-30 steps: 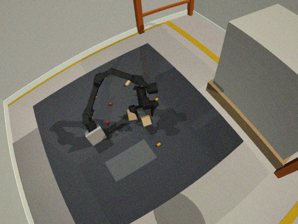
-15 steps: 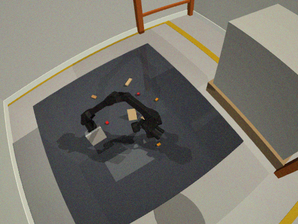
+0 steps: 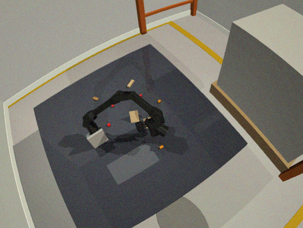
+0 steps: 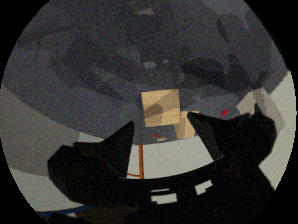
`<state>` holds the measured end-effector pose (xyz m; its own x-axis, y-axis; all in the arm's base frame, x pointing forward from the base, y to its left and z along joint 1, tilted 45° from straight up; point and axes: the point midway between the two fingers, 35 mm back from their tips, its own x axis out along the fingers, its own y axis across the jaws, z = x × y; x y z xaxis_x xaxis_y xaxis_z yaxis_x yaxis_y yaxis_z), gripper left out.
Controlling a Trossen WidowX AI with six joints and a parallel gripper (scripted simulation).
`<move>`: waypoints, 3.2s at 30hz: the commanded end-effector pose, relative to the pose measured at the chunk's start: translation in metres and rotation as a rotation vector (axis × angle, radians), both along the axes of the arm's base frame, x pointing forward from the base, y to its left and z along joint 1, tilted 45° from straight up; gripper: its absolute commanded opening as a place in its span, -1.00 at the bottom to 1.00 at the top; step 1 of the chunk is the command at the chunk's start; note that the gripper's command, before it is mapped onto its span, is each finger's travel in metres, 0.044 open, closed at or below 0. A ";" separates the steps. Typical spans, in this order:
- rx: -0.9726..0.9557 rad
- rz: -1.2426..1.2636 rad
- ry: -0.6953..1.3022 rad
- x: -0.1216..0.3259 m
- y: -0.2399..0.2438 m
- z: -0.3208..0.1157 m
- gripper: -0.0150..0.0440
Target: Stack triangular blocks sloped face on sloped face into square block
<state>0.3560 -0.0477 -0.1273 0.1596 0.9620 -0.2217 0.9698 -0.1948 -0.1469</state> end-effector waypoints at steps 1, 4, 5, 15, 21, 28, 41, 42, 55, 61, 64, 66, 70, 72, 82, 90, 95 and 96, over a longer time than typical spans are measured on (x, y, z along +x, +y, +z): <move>0.026 0.012 0.035 0.001 0.026 -0.006 1.00; 0.030 0.015 0.042 0.002 0.032 -0.007 1.00; 0.030 0.015 0.042 0.002 0.032 -0.007 1.00; 0.025 0.026 0.035 0.003 0.033 -0.007 0.47; 0.025 0.026 0.035 0.003 0.033 -0.007 0.33; 0.017 0.021 0.030 0.004 0.025 0.001 -0.29; -0.030 -0.004 0.003 0.005 -0.019 0.047 -0.49; -0.033 -0.006 0.001 0.005 -0.023 0.050 -0.49; -0.085 0.028 -0.143 0.002 -0.035 0.064 -0.49; -0.137 0.096 -0.331 0.002 -0.034 0.064 -0.49; -0.162 0.131 -0.425 0.002 -0.033 0.065 -0.49; -0.179 0.155 -0.487 0.002 -0.033 0.065 -0.49; -0.210 0.204 -0.612 0.002 -0.033 0.065 -0.49; -0.225 0.229 -0.675 0.002 -0.032 0.066 -0.49; -0.295 0.359 -0.985 0.002 -0.031 0.067 -0.49; -0.342 0.470 -1.232 0.002 -0.031 0.068 -0.49; -0.367 0.542 -1.386 0.002 -0.031 0.068 -0.49; -0.372 0.557 -1.417 0.002 -0.031 0.068 -0.49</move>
<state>0.3594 -0.0788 -0.0598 0.0980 0.9002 -0.4242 0.3025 0.3792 0.8745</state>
